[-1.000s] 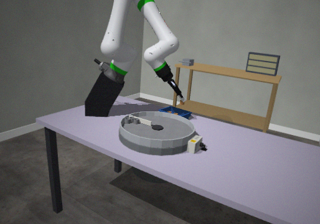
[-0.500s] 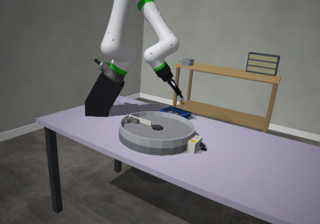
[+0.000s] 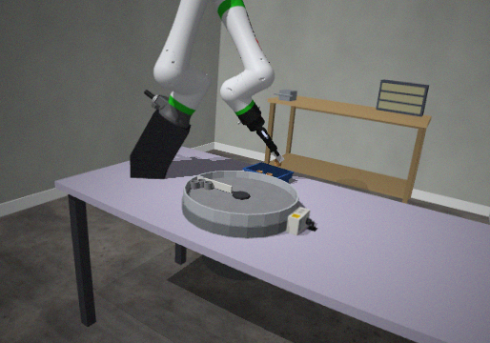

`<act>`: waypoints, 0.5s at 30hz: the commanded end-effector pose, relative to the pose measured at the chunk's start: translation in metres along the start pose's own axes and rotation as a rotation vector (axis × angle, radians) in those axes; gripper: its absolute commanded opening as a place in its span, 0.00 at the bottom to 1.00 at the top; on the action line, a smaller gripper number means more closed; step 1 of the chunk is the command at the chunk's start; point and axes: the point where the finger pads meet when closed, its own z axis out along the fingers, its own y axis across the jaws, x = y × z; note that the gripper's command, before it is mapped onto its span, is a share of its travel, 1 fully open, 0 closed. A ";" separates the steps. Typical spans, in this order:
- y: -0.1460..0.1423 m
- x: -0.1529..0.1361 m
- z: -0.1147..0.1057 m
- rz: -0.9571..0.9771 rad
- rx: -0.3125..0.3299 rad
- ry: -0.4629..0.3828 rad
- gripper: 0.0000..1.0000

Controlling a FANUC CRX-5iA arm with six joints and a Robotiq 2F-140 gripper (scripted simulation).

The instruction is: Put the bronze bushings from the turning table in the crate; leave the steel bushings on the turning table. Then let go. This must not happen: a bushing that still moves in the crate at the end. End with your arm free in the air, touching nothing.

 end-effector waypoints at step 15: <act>0.000 -0.019 0.025 -0.002 0.003 0.012 0.00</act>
